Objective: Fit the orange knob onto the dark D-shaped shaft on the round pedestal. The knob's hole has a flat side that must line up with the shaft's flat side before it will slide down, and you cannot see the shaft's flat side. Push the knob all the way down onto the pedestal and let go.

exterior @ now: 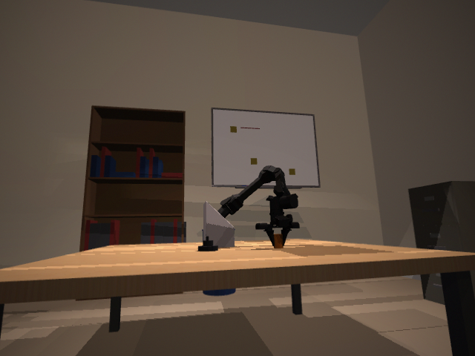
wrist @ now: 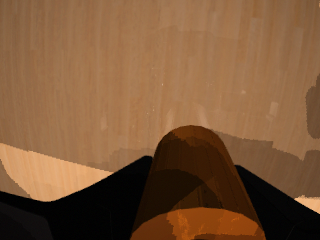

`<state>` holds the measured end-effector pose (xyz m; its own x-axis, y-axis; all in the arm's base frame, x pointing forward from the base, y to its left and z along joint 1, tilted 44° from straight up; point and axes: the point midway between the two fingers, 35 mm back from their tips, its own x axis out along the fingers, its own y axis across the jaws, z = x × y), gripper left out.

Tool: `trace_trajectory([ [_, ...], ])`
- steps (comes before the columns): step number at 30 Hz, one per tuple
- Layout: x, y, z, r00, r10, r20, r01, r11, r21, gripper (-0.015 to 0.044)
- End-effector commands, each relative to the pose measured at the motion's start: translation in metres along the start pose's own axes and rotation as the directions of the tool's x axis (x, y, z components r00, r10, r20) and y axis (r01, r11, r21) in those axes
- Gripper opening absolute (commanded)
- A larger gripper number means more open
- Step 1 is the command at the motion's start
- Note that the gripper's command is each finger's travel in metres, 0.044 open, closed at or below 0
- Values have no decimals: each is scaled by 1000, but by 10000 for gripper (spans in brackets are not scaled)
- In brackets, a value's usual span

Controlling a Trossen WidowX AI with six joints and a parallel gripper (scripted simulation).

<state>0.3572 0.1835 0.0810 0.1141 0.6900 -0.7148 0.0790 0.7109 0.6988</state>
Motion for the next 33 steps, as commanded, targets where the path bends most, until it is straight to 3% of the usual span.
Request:
trace_trajectory([
  [1, -4, -2, 1, 1000, -6, 1, 6, 1000, 4, 59],
  [4, -24, -5, 4, 1000, -12, 1, 12, 1000, 2, 0],
  [19, -134, -16, -2, 1000, -12, 0, 12, 1000, 4, 0],
  [33, -134, -42, 6, 1000, -21, 3, 21, 1000, 5, 0],
])
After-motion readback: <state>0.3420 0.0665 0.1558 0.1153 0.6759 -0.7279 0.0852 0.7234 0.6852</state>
